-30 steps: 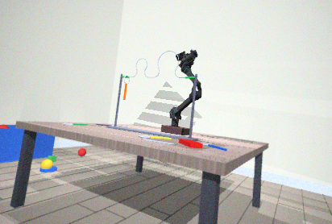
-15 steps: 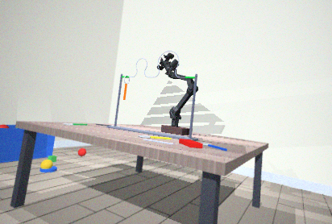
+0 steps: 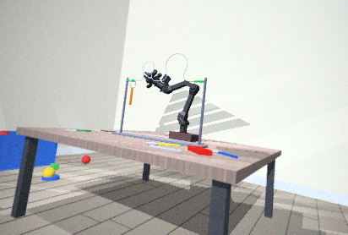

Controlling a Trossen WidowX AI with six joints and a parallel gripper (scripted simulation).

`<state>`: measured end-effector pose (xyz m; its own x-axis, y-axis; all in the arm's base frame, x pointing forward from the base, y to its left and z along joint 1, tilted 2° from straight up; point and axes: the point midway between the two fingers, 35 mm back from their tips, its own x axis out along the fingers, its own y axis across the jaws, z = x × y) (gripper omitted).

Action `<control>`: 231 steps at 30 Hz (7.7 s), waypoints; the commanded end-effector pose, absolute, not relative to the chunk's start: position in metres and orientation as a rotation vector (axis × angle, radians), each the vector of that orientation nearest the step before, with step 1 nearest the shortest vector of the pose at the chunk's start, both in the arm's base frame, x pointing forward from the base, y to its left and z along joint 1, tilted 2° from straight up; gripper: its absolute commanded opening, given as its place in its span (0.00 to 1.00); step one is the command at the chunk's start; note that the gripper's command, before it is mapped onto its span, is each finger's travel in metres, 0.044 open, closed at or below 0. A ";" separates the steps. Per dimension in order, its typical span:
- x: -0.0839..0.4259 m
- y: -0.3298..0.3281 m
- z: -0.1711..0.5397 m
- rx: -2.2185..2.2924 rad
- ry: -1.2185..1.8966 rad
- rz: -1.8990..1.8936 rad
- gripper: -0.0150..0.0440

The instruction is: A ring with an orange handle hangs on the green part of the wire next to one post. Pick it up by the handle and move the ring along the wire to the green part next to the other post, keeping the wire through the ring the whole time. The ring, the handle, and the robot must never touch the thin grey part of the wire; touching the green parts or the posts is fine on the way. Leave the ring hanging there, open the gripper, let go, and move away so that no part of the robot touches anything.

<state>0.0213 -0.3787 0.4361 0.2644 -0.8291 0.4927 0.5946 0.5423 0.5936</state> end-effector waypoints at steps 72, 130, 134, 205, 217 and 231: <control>0.295 -0.293 0.179 0.008 -0.005 -0.085 0.53; 0.325 -0.292 0.179 0.003 -0.007 -0.081 0.10; 0.325 -0.292 0.179 0.003 -0.007 -0.081 0.00; 0.328 -0.260 0.199 0.031 -0.007 -0.084 0.00; 0.330 -0.237 0.200 0.117 -0.010 -0.083 0.00; 0.334 -0.197 0.209 0.337 -0.020 -0.081 0.00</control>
<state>0.3337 -0.2073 0.2061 0.9966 -0.0816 0.0057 0.0769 0.9587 0.2739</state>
